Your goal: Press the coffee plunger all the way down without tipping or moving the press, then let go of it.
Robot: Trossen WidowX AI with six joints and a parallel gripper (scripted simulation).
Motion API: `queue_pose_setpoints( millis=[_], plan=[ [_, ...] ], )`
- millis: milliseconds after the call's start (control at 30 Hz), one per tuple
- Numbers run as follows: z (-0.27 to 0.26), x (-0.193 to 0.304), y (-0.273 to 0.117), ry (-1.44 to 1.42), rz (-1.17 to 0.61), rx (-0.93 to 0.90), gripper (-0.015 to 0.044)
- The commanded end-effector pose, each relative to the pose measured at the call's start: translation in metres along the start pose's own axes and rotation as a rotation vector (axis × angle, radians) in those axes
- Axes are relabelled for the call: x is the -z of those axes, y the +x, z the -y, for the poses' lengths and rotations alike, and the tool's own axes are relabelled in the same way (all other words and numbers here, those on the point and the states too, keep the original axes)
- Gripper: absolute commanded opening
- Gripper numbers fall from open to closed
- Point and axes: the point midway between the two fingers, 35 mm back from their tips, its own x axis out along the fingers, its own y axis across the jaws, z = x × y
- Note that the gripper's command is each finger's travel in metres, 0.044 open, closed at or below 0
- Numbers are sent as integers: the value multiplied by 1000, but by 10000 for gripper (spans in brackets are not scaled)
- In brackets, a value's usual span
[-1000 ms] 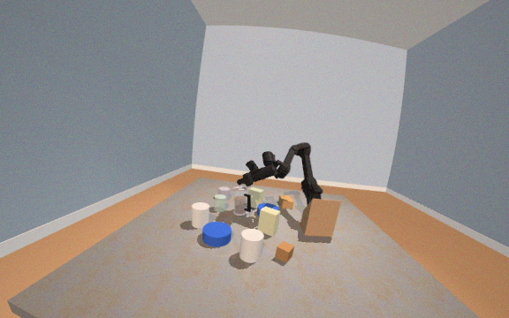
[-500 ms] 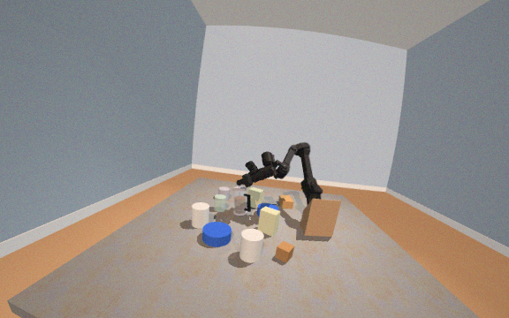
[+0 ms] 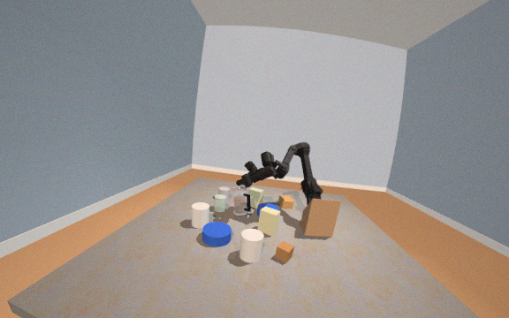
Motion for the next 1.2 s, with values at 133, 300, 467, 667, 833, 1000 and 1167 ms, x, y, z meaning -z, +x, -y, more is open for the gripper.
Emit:
queue_pose_setpoints(
  millis=[133, 300, 467, 667, 833, 1000, 1167],
  plan=[
    [0, 0, 0, 0, 0, 0, 123],
    [0, 0, 0, 0, 0, 0, 123],
    [0, 0, 0, 0, 0, 0, 228],
    [0, 0, 0, 0, 0, 0, 386],
    [0, 0, 0, 0, 0, 0, 440],
    [-2, -17, -14, 5, -9, -4, 440],
    [3, -54, -57, -13, -19, 1, 440]
  ],
)
